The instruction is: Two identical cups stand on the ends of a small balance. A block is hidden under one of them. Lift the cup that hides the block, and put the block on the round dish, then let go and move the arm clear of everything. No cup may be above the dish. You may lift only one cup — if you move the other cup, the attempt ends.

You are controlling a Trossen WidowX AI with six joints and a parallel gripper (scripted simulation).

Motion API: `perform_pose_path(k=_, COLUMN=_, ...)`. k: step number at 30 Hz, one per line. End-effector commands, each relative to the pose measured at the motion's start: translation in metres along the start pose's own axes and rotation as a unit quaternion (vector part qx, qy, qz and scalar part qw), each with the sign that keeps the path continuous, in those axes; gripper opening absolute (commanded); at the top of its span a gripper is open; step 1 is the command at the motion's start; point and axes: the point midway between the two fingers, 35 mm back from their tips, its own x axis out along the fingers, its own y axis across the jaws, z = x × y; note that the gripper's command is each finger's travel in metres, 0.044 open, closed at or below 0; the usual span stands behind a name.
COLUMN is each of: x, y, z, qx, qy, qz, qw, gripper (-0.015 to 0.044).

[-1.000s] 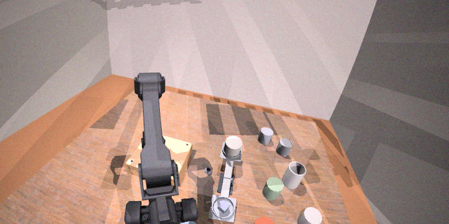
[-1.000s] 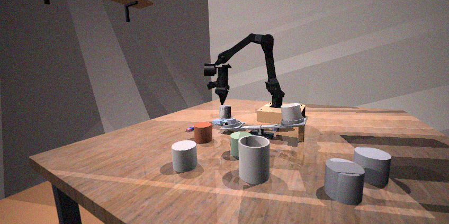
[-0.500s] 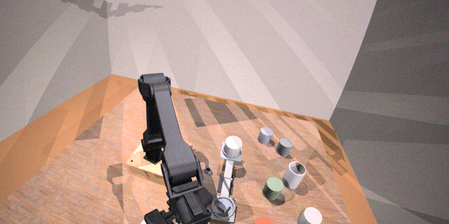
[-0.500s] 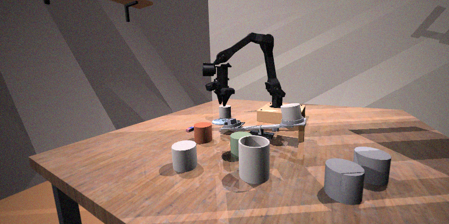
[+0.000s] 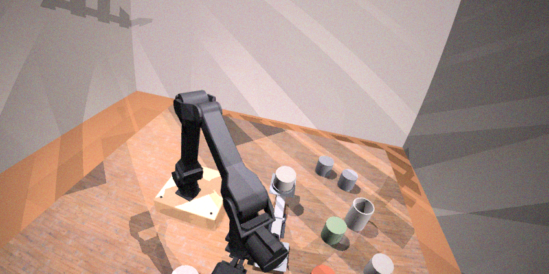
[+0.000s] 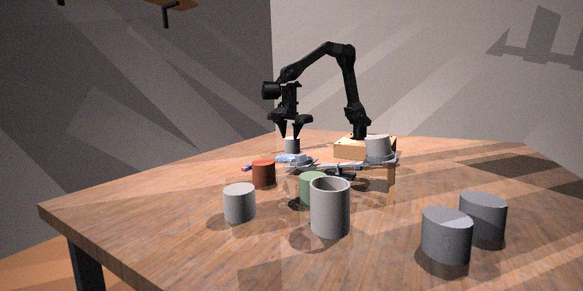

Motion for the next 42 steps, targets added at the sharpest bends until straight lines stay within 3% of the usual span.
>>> perform_pose_path(k=1, x=0.001, y=0.010, z=0.009, qx=-0.066, qy=0.001, qz=0.004, qw=0.998, gripper=0.0260)
perform_pose_path(k=16, x=0.000, y=0.050, z=0.039, qx=-0.318, qy=-0.003, qz=0.011, qw=0.948, gripper=0.0260)
perform_pose_path(k=31, x=-0.001, y=0.096, z=0.063, qx=-0.549, qy=-0.009, qz=0.017, qw=0.836, gripper=0.0260)
perform_pose_path(k=42, x=0.013, y=0.102, z=0.065, qx=-0.570, qy=-0.010, qz=0.018, qw=0.822, gripper=0.0260)
